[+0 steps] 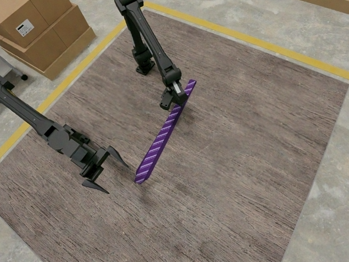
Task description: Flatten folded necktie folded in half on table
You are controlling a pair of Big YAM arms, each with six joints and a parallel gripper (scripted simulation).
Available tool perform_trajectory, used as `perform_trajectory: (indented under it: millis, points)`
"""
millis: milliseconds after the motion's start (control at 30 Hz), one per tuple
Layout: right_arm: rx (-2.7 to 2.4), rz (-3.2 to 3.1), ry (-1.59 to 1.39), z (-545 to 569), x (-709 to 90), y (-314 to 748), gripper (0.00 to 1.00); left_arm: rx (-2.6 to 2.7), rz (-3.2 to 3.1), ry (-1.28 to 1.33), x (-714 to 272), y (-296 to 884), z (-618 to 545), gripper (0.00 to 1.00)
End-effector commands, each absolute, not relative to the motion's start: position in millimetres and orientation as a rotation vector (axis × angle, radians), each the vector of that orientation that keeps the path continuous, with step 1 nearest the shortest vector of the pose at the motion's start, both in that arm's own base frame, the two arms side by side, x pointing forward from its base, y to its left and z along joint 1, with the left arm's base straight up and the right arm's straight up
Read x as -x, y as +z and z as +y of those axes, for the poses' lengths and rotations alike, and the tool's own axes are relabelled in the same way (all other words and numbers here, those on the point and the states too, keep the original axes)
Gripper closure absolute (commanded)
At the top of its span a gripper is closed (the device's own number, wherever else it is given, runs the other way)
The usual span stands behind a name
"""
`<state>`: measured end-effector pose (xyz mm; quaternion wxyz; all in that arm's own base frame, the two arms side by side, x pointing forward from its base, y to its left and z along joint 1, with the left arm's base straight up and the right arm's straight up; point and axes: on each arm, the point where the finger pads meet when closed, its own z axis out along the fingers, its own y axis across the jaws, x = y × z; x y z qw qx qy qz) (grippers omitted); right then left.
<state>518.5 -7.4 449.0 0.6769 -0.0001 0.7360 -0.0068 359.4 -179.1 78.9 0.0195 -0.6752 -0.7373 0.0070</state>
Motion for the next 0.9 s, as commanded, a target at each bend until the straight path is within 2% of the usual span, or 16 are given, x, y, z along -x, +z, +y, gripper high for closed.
perform_trajectory:
  millis: [0,867]
  points:
    - [0.000,1.591,0.001,0,-521,481,0.00,2.119,-2.319,0.000,-370,94,-190,0.11]
    - [0.000,1.591,0.001,0,-521,481,0.00,2.117,-2.321,0.000,-373,86,-211,0.10]
